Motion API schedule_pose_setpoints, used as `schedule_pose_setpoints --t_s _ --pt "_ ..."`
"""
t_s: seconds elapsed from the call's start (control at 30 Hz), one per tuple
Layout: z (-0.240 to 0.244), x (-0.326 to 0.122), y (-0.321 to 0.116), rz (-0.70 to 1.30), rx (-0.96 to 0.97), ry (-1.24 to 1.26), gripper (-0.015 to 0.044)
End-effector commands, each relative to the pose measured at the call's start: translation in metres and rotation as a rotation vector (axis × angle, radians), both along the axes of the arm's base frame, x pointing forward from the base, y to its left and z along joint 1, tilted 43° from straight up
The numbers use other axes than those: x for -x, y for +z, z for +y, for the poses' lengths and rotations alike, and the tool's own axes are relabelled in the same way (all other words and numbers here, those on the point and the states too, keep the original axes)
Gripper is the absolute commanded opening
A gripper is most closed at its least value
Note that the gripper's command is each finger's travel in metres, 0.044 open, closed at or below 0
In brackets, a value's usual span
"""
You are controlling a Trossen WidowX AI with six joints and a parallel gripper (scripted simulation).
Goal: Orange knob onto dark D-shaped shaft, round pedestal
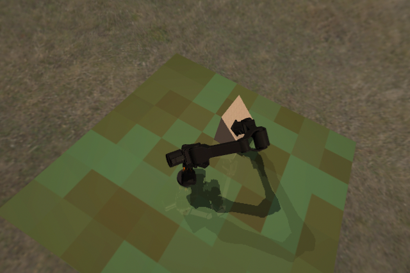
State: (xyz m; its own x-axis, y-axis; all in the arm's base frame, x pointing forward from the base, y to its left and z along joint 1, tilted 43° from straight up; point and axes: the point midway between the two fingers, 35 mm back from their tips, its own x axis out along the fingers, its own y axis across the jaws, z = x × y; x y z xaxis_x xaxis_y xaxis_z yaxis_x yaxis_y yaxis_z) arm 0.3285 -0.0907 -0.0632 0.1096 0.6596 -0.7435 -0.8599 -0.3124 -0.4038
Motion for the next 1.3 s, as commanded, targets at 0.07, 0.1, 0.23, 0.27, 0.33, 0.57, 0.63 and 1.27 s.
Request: schedule_pose_setpoints --t_s 0.07,0.1,0.23,0.27,0.33,0.57,0.63,1.27 --pt "-0.0002 -0.0020 -0.0003 -0.010 0.002 0.003 0.0000" --pt "-0.0002 -0.0020 -0.0003 -0.010 0.002 0.003 0.0000" --pt "-0.0017 -0.0015 0.0025 -0.010 0.002 0.003 0.0000" --pt "-0.0018 -0.0013 0.0031 -0.010 0.002 0.003 0.0000" --pt "-0.0018 -0.0011 0.0043 -0.010 0.002 0.003 0.0000" --pt "-0.0011 -0.0005 0.0063 -0.141 0.025 0.151 0.0000" --pt "-0.0009 -0.0004 0.0061 -0.148 0.026 0.159 0.0000" --pt "0.0016 0.0006 0.0009 -0.148 0.026 0.159 0.0000"
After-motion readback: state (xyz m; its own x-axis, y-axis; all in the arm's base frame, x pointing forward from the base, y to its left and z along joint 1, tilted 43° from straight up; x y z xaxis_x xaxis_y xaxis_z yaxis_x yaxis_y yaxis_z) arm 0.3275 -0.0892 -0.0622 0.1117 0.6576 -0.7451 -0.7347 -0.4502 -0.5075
